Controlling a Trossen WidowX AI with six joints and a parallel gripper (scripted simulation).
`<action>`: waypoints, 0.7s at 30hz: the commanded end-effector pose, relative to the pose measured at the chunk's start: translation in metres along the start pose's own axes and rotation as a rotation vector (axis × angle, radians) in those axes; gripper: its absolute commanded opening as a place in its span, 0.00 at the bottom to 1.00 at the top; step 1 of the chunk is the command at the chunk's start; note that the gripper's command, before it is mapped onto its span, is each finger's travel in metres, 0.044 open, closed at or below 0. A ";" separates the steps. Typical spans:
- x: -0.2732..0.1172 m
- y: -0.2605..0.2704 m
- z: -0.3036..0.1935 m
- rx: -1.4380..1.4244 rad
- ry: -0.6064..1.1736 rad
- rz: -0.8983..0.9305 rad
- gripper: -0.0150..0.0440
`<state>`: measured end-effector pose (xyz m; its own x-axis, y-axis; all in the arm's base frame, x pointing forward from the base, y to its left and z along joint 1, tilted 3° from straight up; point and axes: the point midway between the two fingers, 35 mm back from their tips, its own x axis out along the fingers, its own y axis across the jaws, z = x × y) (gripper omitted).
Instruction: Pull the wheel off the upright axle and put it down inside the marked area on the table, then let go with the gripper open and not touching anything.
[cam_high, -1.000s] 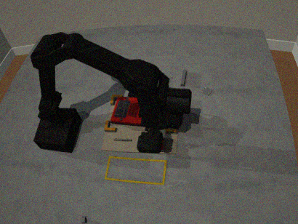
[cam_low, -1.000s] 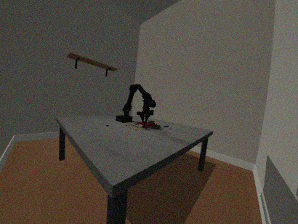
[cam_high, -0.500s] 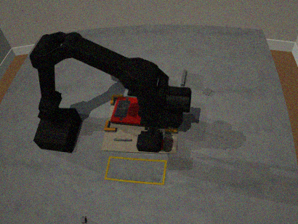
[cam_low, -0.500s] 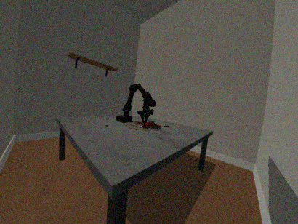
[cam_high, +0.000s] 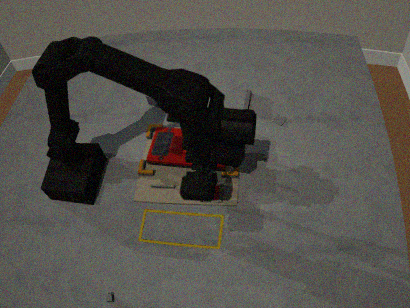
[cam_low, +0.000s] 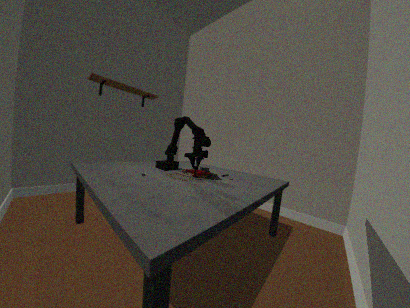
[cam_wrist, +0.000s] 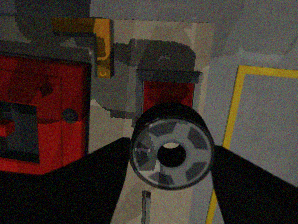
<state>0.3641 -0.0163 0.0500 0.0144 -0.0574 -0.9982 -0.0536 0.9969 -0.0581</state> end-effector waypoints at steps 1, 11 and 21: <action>-0.011 0.000 0.002 0.000 -0.010 0.000 0.25; -0.028 -0.001 -0.004 -0.005 0.001 0.000 0.25; -0.032 -0.051 -0.027 -0.002 -0.002 -0.003 0.25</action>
<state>0.3472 -0.0488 0.0793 0.0044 -0.0585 -0.9983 -0.0549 0.9968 -0.0586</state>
